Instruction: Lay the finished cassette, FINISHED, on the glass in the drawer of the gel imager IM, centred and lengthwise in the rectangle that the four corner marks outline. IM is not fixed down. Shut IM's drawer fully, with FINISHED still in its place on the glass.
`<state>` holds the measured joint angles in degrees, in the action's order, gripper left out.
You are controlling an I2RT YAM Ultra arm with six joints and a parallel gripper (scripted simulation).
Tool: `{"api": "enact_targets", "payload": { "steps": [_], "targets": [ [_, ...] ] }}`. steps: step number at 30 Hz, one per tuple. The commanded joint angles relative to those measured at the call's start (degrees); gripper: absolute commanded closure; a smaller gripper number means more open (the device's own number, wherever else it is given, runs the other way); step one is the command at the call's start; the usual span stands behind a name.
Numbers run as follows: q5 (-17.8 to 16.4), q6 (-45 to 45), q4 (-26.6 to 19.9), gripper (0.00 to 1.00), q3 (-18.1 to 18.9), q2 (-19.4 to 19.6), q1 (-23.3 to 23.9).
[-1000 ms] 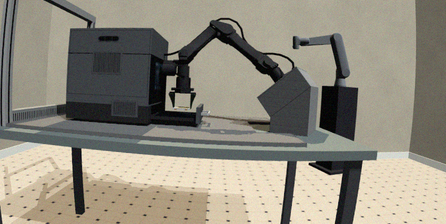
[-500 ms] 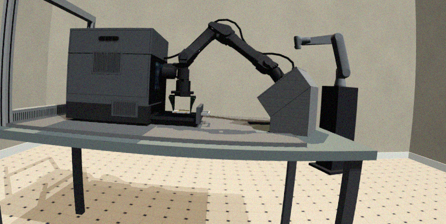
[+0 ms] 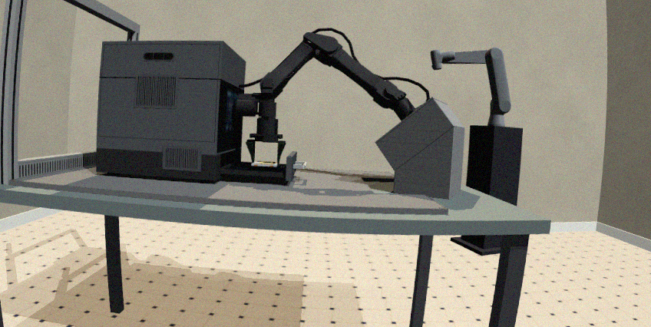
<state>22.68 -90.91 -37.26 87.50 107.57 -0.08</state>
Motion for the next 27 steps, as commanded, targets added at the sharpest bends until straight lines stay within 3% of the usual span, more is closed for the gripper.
{"api": "enact_targets", "payload": {
  "steps": [1, 5, 6, 19, 23, 27],
  "targets": [
    [0.2, 0.5, 0.6, 1.0, 1.9, -0.7, -0.2],
    [0.1, 0.6, 0.6, 1.0, 2.0, 0.2, 0.0],
    [0.1, 0.5, 0.3, 1.0, 2.0, -1.5, 0.1],
    [-0.1, 0.8, 0.8, 1.0, 2.8, 0.8, 0.4],
    [-0.1, 0.7, 0.5, 1.0, 2.8, -0.9, -0.3],
    [-0.1, 0.8, 0.1, 1.0, 3.3, 0.9, -0.1]
  ]
}}
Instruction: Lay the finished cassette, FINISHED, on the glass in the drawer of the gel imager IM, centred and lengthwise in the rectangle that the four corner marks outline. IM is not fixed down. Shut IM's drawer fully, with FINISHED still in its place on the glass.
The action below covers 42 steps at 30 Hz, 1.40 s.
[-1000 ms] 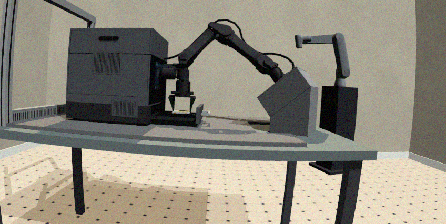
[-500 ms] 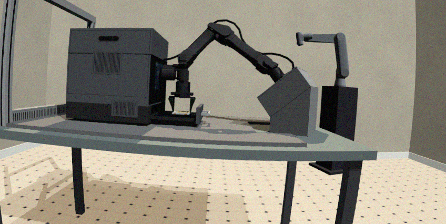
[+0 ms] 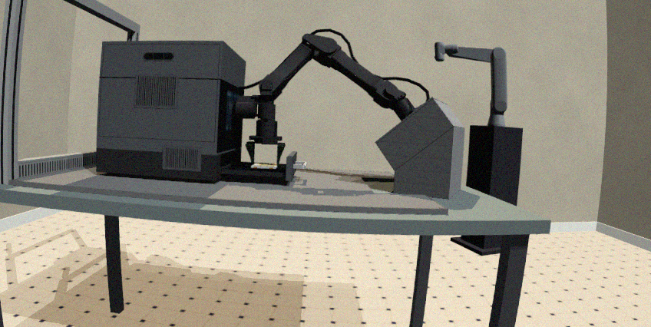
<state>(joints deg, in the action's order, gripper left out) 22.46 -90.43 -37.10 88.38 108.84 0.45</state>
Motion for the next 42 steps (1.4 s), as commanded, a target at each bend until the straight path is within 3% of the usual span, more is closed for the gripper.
{"api": "enact_targets", "payload": {
  "steps": [1, 12, 13, 23, 35, 42],
  "targets": [
    [0.1, 0.4, 0.1, 1.0, 2.4, 0.0, -0.6],
    [0.0, 0.6, 1.4, 1.0, 2.4, 0.3, 0.0],
    [0.0, 0.5, 0.6, 1.0, 2.4, -1.3, -0.3],
    [-0.1, 0.7, 2.1, 1.0, 2.0, 0.8, 0.2],
    [-0.1, 0.7, 2.3, 1.0, -0.4, -0.2, 0.2],
    [-0.2, 0.5, 1.9, 1.0, 0.6, 0.2, 0.1]
  ]
}}
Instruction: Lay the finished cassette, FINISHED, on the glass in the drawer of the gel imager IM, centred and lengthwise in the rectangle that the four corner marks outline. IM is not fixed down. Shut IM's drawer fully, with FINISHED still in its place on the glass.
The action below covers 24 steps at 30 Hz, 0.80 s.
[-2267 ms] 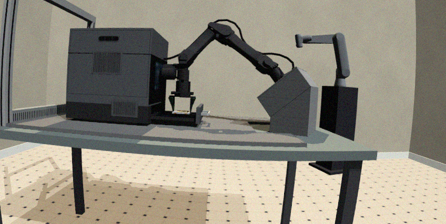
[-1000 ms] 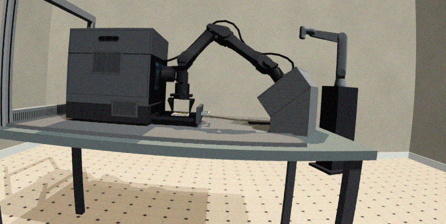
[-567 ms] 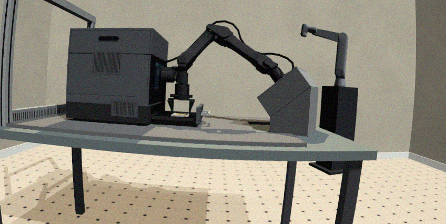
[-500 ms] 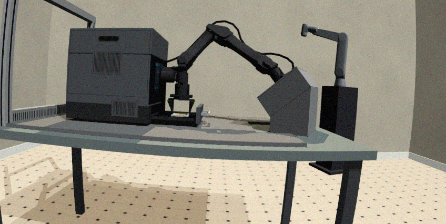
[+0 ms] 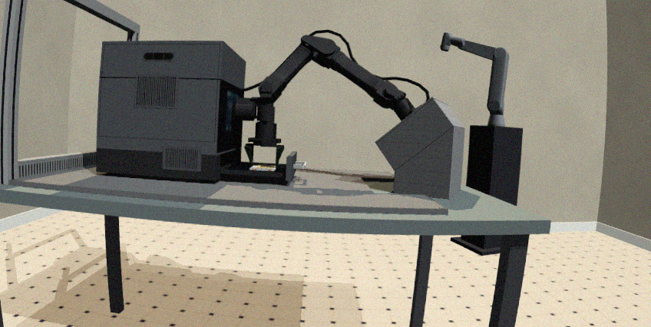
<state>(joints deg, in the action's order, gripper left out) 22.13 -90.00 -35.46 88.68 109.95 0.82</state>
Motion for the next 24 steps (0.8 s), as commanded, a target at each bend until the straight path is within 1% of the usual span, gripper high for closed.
{"api": "enact_targets", "payload": {
  "steps": [1, 23, 24],
  "targets": [
    [0.2, 0.0, 0.3, 1.0, 0.2, -0.9, -0.3],
    [0.1, 0.1, 0.5, 1.0, -0.2, -1.2, -0.3],
    [0.3, 0.4, 1.2, 1.0, -1.4, -2.2, 0.0]
  ]
}}
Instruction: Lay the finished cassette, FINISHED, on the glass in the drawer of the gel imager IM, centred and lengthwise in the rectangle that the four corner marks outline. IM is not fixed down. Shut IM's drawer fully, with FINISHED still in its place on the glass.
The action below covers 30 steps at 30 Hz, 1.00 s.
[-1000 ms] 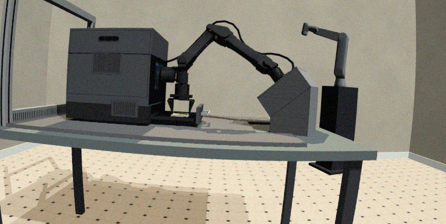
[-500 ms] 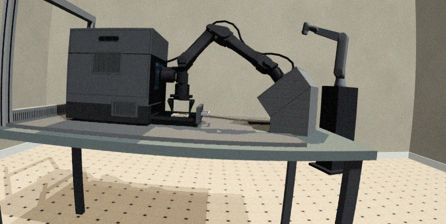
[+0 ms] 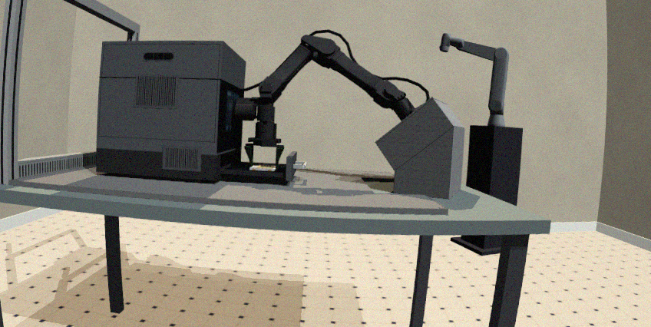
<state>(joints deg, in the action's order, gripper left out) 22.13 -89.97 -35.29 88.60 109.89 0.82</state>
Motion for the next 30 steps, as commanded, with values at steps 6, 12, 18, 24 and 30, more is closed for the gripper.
{"api": "enact_targets", "payload": {
  "steps": [6, 12, 18, 24, 30],
  "targets": [
    [0.3, 0.4, -0.4, 1.0, -0.7, -2.2, 0.0],
    [0.3, 0.4, -0.4, 0.09, -0.5, -2.2, 0.0],
    [0.3, 0.3, -0.4, 0.09, -0.5, -2.2, 0.0],
    [0.3, 0.3, -0.4, 0.09, -0.5, -2.2, 0.0],
    [0.3, 0.3, -0.4, 0.09, -0.5, -2.2, 0.0]
  ]
}}
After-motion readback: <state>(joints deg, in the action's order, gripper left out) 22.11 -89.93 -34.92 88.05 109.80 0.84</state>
